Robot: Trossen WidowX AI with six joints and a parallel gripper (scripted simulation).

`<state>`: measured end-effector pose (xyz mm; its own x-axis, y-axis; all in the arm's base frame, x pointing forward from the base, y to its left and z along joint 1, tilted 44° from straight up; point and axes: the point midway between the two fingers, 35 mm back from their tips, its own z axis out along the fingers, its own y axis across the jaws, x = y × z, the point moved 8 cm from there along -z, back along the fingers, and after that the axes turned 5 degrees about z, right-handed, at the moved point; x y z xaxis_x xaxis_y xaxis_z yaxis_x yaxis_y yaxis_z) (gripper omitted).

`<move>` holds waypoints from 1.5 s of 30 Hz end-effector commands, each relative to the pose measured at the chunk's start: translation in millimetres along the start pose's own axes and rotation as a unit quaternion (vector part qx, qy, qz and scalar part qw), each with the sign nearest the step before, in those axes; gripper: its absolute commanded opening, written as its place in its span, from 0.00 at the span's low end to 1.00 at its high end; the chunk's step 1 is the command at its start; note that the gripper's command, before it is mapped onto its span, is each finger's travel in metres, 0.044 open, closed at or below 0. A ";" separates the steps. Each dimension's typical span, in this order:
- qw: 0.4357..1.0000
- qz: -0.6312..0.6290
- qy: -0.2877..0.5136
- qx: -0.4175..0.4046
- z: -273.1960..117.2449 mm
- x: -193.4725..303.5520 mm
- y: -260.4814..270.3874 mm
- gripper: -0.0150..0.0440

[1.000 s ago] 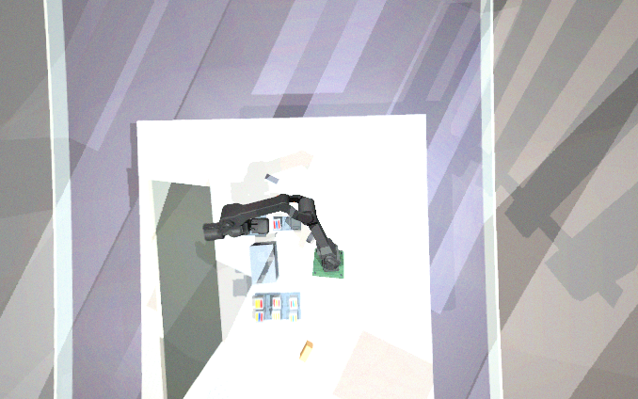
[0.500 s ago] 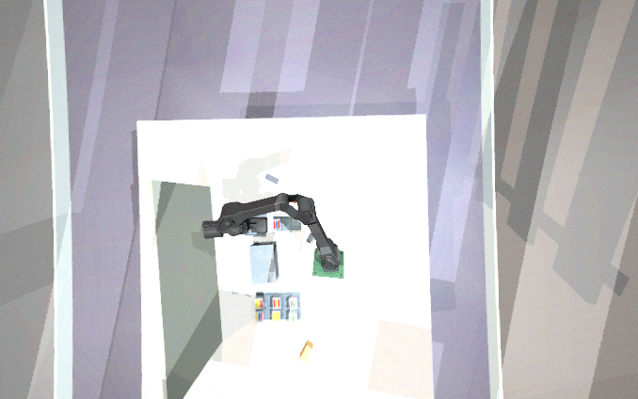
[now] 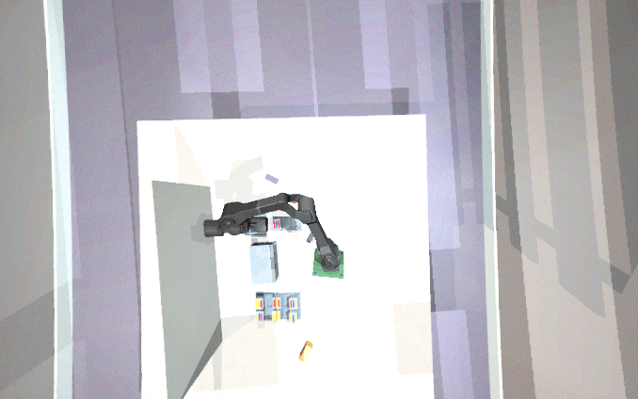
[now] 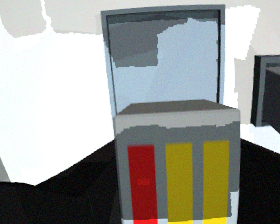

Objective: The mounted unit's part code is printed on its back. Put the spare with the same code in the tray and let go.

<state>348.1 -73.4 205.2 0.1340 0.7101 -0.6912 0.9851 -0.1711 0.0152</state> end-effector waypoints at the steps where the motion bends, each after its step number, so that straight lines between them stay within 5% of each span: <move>1: 1.000 -0.005 -0.003 0.001 4.4 0.8 -0.5 0.25; 45: 1.000 -0.005 -0.003 0.001 42.6 0.4 0.7 0.25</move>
<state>345.6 -100.7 177.1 0.1345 0.7099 -0.6913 0.9852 -0.1705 0.0165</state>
